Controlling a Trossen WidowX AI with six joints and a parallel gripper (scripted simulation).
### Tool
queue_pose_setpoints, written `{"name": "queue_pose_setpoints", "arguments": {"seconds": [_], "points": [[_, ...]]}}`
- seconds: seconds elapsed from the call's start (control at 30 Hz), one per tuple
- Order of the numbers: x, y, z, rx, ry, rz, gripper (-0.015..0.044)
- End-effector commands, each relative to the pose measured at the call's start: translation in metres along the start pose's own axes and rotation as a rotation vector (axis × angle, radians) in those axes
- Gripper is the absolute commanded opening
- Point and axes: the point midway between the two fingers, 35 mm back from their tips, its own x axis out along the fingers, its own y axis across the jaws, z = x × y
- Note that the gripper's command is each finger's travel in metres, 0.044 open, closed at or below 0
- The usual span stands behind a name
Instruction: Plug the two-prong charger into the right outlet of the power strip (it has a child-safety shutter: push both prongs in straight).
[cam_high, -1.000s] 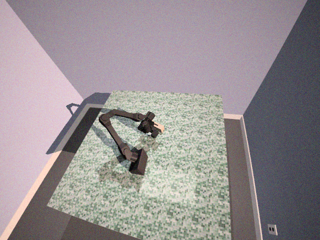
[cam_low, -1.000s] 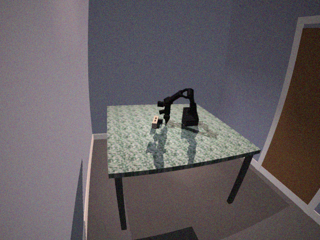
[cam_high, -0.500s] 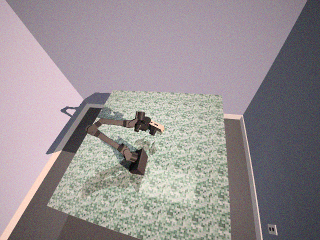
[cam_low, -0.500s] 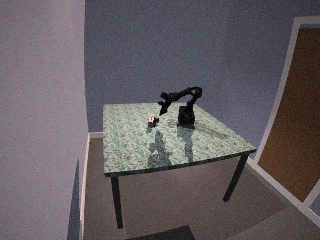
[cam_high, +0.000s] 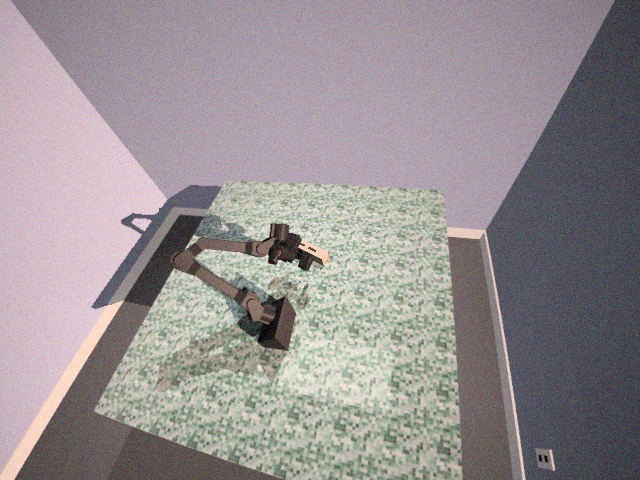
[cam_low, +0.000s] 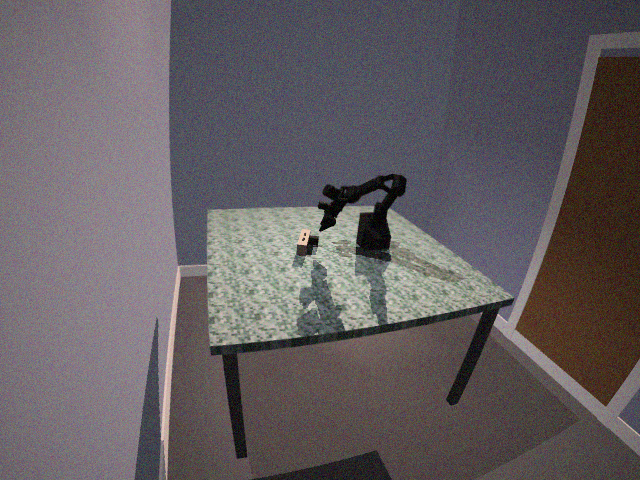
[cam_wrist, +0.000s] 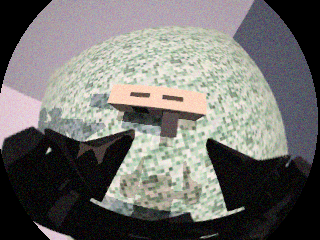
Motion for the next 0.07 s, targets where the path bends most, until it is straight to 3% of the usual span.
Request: {"name": "queue_pose_setpoints", "arguments": {"seconds": [0.0,0.03], "points": [[-0.0001,-0.0006,0.0005,0.005,-0.004,-0.004,0.0440],[-0.0001,-0.0006,0.0005,0.005,-0.004,-0.004,0.0440]]}}
